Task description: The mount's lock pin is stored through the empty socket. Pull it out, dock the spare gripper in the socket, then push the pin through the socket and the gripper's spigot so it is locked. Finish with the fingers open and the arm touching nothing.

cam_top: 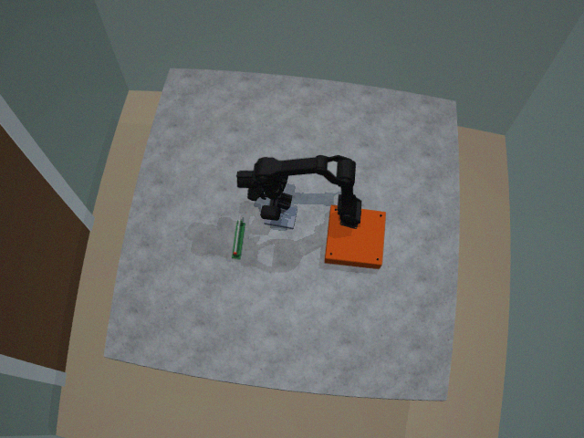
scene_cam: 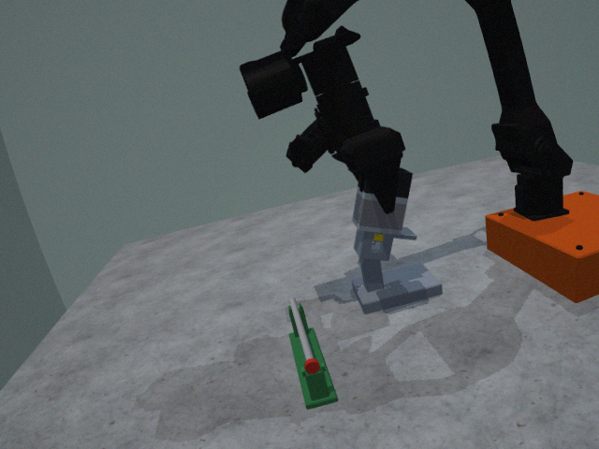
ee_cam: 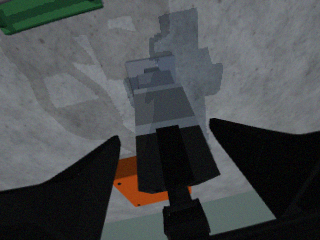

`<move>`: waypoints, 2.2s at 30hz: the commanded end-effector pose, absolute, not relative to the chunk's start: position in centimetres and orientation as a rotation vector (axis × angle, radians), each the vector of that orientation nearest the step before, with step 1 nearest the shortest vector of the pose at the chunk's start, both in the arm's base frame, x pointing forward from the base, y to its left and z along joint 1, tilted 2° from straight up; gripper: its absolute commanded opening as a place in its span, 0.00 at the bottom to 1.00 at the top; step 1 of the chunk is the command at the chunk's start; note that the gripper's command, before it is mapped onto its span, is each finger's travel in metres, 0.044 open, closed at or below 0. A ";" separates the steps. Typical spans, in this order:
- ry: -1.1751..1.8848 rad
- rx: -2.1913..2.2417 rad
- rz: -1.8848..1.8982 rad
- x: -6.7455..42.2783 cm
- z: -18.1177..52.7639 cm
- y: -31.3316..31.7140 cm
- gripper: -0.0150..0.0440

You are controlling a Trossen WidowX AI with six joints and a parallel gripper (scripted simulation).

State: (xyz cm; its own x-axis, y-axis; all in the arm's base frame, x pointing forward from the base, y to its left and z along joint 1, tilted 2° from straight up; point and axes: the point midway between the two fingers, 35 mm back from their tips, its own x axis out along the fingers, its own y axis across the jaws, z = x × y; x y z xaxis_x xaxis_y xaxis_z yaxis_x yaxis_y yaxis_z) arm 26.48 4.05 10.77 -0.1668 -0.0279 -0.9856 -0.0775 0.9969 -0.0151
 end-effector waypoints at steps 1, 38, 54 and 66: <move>1.739 -0.078 0.044 26.2 11.6 4.0 1.00; 1.625 -0.073 0.060 24.4 19.6 4.0 1.00; 1.535 -0.066 0.069 24.4 21.6 4.0 1.00; 1.540 -0.055 0.074 20.4 21.5 12.9 0.56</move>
State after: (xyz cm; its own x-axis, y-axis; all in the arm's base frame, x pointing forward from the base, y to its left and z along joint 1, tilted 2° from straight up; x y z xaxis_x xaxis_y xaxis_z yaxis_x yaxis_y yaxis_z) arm 22.01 10.54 21.64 0.0340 0.0190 -0.9992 -0.0794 0.9967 0.0162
